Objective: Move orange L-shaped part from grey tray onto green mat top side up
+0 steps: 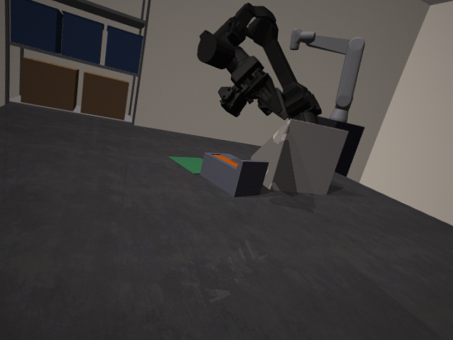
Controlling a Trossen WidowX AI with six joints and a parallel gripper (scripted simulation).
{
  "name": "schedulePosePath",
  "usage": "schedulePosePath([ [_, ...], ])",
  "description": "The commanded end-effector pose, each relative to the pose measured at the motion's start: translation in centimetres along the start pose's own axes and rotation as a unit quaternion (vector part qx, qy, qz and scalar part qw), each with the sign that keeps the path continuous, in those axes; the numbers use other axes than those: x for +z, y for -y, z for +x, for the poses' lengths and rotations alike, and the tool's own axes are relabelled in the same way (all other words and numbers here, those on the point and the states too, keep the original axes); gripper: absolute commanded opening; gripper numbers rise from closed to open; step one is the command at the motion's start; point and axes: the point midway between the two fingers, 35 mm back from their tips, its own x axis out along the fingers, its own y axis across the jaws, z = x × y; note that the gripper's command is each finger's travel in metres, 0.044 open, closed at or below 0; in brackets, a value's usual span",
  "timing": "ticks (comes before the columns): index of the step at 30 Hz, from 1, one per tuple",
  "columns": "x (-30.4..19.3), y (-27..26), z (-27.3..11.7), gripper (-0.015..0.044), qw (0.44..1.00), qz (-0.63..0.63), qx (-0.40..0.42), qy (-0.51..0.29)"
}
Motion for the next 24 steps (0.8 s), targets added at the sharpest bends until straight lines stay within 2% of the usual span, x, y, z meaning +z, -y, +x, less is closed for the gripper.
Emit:
schedulePosePath([
  [1,2.9,3.8,1.4,0.018,0.93,-0.249,-0.189,0.195],
  [5,4.5,4.8,-0.3,0.018,0.767,-0.434,-0.36,0.307],
  [7,4.7,4.8,-0.8,0.018,0.73,-0.461,-0.389,0.322],
  [18,4.7,4.8,-0.8,0.018,0.73,-0.461,-0.389,0.322],
  [24,9.1,6.0,1.8,0.018,0.73,-0.461,-0.389,0.322],
])
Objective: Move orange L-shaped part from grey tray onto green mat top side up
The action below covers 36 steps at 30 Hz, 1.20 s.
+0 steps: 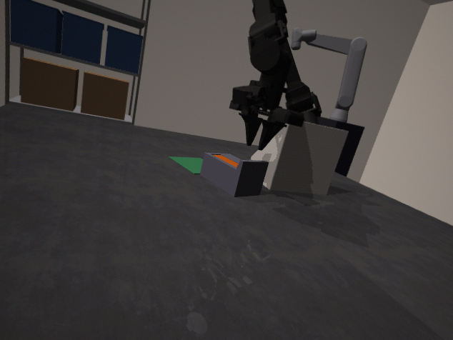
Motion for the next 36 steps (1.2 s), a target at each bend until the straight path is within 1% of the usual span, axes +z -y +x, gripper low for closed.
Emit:
schedulePosePath([
  [1,-0.8,0.3,4.0,0.018,1.0,-0.006,-0.009,-0.013],
  [3,-1.0,0.4,5.0,0.018,1.0,-0.005,-0.009,-0.013],
  [10,-1.0,0.4,5.3,0.018,1.0,-0.006,-0.009,-0.013],
  [30,-1.1,0.5,8.4,0.018,1.0,-0.006,-0.01,-0.013],
  [36,-1.1,0.5,8.6,0.018,1.0,-0.006,-0.01,-0.013],
])
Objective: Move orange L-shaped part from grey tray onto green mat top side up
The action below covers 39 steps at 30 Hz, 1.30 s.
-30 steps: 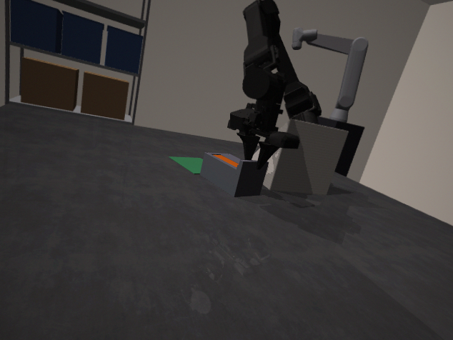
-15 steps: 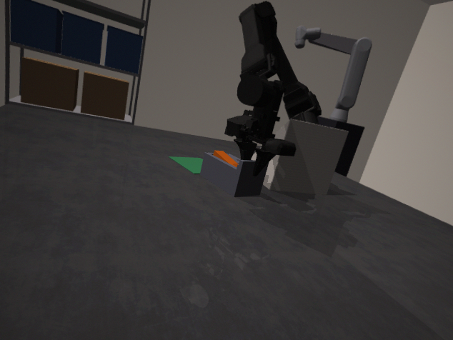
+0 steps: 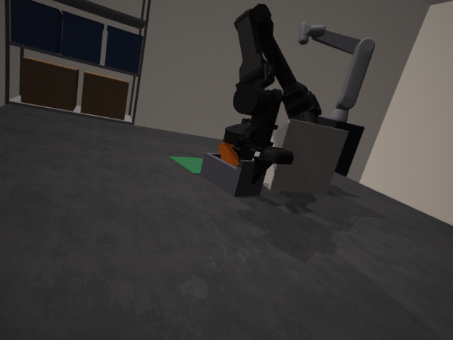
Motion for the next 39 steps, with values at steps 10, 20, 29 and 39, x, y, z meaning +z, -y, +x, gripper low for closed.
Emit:
schedulePosePath([
  [10,-0.2,0.2,0.3,0.018,1.0,-0.003,-0.006,-0.003],
  [20,-0.1,0.0,0.1,0.018,1.0,-0.002,-0.001,0.0],
  [29,-0.1,-1.0,-1.4,0.018,1.0,-0.003,-0.005,-0.003],
  [39,-0.1,0.0,-10.8,0.018,1.0,-0.003,-0.003,-0.003],
])
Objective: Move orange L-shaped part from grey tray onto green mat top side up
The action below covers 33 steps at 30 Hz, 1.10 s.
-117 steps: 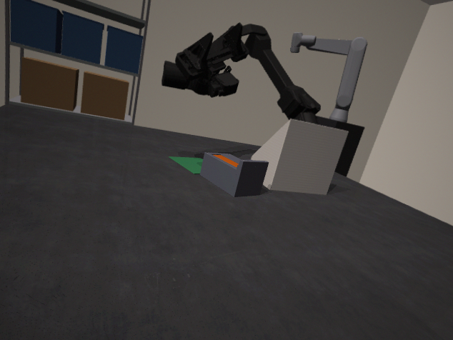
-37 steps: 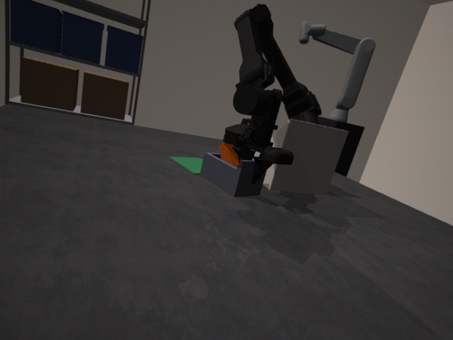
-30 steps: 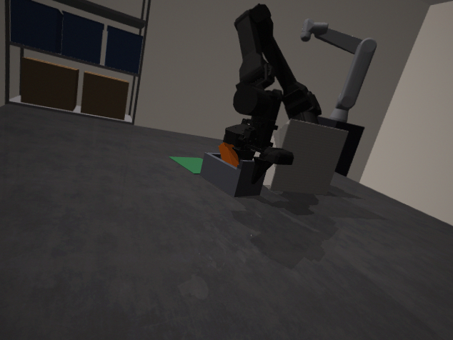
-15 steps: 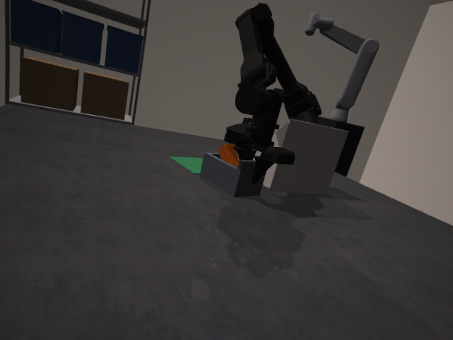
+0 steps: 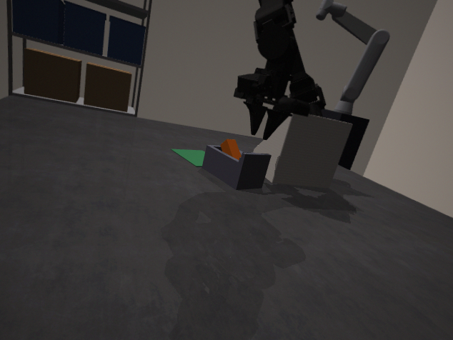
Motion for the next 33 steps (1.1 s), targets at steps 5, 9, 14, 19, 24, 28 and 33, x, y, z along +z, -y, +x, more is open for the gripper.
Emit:
schedulePosePath([
  [5,-0.45,0.32,-1.61,0.018,1.0,0.002,0.001,-0.006],
  [9,-0.15,0.25,-1.51,0.018,1.0,0.001,0.0,0.001],
  [14,-0.15,0.25,-1.51,0.018,1.0,0.001,0.0,0.001],
  [19,-0.15,0.25,-1.51,0.018,1.0,0.001,0.0,0.001],
  [24,-0.15,0.25,-1.51,0.018,1.0,0.001,0.0,0.001],
  [28,-0.15,0.25,-1.51,0.018,1.0,0.001,0.0,0.001],
  [33,0.05,1.08,-1.56,0.028,0.996,0.09,0.001,0.0],
])
